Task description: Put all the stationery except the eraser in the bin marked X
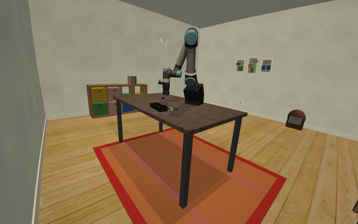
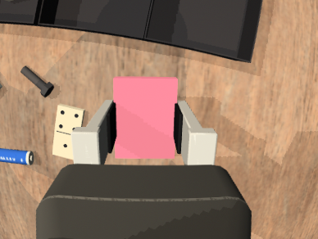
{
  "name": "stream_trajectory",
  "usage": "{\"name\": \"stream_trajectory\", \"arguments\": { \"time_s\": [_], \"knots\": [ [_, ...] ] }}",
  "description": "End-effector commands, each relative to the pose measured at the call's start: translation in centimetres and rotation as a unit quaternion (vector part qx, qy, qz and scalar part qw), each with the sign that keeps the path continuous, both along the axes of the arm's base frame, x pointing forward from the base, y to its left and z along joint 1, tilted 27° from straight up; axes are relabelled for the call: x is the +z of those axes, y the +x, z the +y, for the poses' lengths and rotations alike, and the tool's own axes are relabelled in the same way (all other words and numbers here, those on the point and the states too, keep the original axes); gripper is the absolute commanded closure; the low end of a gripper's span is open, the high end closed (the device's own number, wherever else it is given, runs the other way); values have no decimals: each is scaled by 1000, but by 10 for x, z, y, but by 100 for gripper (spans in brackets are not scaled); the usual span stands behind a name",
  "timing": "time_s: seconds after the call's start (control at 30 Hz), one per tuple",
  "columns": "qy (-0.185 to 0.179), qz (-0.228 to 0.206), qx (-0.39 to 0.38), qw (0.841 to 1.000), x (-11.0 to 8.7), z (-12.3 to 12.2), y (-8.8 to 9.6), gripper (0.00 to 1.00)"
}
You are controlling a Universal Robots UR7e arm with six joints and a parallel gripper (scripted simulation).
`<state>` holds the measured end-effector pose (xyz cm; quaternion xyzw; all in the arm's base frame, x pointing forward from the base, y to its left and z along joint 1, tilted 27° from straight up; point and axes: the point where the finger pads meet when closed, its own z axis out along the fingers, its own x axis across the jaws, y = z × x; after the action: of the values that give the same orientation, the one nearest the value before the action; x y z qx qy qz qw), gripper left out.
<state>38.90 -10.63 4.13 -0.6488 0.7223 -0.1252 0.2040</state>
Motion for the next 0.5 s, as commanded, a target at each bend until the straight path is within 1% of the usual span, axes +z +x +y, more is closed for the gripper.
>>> {"name": "stream_trajectory", "arguments": {
  "time_s": [0.0,0.23,0.3,0.37,0.47],
  "knots": [
    [-2,3,-2,1000,12,20,22,30],
    [-2,3,-2,1000,28,48,49,30],
    [-2,3,-2,1000,28,48,49,30],
    [-2,3,-2,1000,31,53,53,30],
    [32,9,-69,997,38,65,64,30]
  ]
}}
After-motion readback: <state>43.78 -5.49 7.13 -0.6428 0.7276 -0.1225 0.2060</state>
